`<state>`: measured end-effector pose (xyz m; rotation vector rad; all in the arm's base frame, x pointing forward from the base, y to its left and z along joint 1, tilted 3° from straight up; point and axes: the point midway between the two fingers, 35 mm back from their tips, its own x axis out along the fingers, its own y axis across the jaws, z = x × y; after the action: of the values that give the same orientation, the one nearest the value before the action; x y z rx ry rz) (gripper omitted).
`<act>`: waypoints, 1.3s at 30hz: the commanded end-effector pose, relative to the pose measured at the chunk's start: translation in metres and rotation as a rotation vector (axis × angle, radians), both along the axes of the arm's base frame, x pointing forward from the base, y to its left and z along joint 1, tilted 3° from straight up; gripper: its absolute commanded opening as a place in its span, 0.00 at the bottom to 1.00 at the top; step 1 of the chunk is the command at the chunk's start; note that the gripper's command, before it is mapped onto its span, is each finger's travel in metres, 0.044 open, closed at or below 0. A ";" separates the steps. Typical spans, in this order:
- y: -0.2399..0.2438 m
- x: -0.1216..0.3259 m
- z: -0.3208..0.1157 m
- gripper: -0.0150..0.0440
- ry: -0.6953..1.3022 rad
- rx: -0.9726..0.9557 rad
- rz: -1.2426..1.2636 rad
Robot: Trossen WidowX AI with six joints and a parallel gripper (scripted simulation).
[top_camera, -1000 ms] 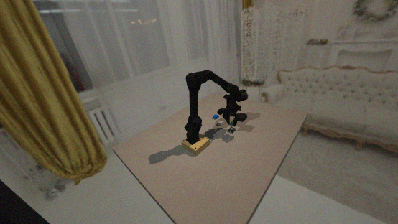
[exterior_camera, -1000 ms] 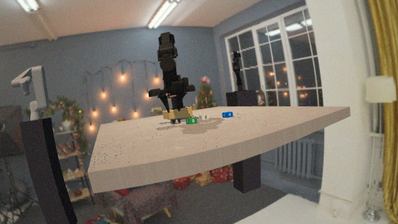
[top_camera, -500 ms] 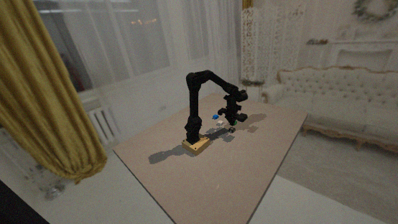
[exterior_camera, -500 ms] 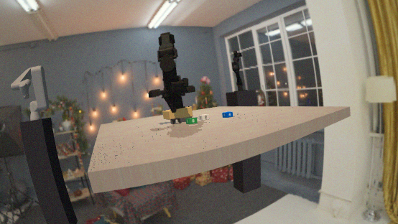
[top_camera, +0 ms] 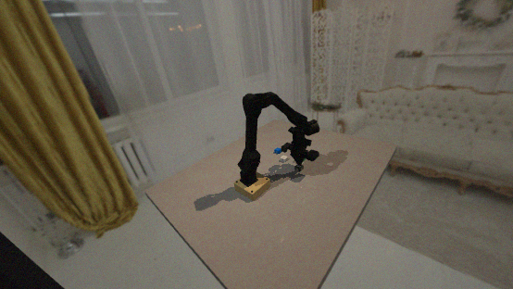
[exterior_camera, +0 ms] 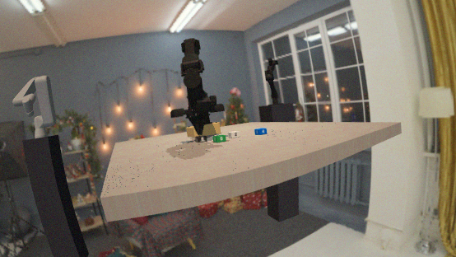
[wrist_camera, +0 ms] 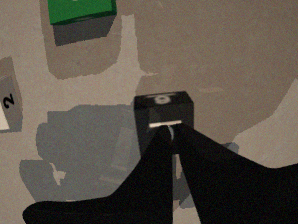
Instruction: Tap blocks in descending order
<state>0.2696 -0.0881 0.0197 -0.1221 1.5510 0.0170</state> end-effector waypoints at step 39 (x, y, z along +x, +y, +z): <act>0.130 0.056 0.096 0.29 -0.001 0.002 0.021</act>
<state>0.3137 -0.0024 0.1212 -0.1303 1.5366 0.0312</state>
